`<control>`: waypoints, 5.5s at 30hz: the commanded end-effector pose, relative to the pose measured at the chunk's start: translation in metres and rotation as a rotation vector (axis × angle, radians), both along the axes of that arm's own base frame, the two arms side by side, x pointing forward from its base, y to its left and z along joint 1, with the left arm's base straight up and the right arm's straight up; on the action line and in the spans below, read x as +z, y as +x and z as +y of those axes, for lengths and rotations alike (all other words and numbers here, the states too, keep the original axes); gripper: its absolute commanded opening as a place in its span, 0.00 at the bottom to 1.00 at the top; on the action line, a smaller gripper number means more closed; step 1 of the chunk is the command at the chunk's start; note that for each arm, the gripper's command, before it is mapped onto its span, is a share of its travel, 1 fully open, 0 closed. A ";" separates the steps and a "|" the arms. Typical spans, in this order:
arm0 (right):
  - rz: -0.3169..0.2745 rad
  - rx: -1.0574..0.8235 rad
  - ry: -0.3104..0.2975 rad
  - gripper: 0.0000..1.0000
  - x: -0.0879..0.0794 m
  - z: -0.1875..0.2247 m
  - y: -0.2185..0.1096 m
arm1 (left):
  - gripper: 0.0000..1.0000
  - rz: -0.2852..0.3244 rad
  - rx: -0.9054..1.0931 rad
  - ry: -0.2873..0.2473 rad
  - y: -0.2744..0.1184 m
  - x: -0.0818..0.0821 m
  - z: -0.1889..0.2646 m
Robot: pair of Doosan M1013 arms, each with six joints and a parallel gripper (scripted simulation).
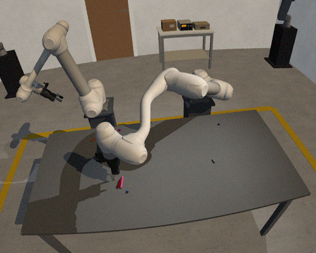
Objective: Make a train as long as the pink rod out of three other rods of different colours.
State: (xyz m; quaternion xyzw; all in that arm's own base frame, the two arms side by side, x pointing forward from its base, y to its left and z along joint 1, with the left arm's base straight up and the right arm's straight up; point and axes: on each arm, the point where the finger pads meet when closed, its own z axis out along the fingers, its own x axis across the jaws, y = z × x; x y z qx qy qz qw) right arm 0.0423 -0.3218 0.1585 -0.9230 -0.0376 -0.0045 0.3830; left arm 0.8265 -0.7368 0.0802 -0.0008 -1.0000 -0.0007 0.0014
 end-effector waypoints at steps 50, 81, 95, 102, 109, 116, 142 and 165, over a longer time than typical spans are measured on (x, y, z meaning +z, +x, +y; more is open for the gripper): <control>0.000 0.000 -0.001 1.00 0.000 0.000 0.000 | 1.00 -0.004 -0.002 -0.003 -0.329 0.001 -0.139; 0.000 0.000 -0.001 1.00 0.000 0.000 0.000 | 1.00 -0.004 -0.002 -0.003 -0.329 0.001 -0.139; 0.000 0.000 -0.001 1.00 0.000 0.000 0.000 | 1.00 -0.004 -0.002 -0.003 -0.329 0.001 -0.139; 0.000 0.000 -0.001 1.00 0.000 0.000 0.000 | 1.00 -0.004 -0.002 -0.003 -0.329 0.001 -0.139; 0.000 0.000 -0.001 1.00 0.000 0.000 0.000 | 1.00 -0.004 -0.002 -0.003 -0.329 0.001 -0.139; 0.000 0.000 -0.001 1.00 0.000 0.000 0.000 | 1.00 -0.004 -0.002 -0.003 -0.329 0.001 -0.139; 0.000 0.000 -0.001 1.00 0.000 0.000 0.000 | 1.00 -0.004 -0.945 -0.003 -0.405 0.002 -0.099; 0.000 0.000 -0.001 1.00 0.000 0.000 0.000 | 1.00 -0.003 -1.572 -0.003 -0.447 0.001 -0.061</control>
